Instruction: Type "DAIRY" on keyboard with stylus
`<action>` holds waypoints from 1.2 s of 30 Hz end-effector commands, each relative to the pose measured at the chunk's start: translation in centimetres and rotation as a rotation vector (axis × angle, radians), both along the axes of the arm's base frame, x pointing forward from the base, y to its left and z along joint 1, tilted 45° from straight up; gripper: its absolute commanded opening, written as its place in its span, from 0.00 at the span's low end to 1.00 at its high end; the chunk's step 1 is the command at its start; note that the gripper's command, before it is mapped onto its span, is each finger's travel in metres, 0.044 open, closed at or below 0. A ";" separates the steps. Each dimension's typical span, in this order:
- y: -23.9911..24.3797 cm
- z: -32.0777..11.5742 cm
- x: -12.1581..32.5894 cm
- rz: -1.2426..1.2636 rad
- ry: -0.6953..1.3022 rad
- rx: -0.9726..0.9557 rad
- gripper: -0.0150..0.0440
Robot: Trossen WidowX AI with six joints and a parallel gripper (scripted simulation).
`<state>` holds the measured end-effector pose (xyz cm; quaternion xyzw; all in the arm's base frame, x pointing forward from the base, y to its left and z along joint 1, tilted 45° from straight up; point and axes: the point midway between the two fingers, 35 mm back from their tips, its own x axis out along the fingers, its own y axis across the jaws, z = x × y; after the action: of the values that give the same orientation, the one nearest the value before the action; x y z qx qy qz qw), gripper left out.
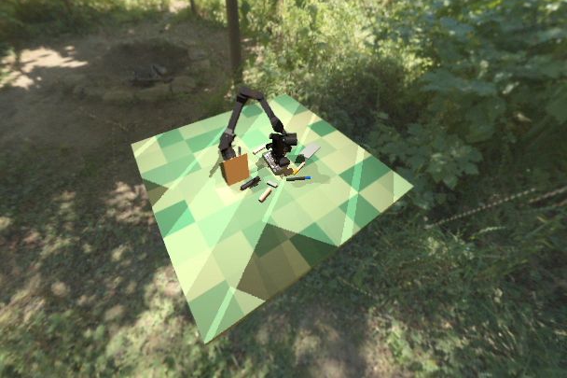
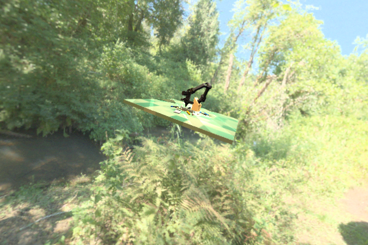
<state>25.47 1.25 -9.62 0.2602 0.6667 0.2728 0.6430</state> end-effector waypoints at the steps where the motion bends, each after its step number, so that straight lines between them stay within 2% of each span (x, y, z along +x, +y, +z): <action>1: -0.1 -0.2 -0.1 0.004 0.003 -0.001 0.25; 8: 1.6 1.5 -2.8 0.004 0.005 0.000 0.25; 17: 1.7 1.6 -2.8 0.004 0.005 0.000 0.25; 24: 6.4 6.2 -2.8 0.004 0.006 0.003 0.25; 36: 6.4 6.5 -2.8 0.004 0.006 0.003 0.25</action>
<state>22.53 7.72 -3.45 0.2596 0.6709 0.2738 0.6383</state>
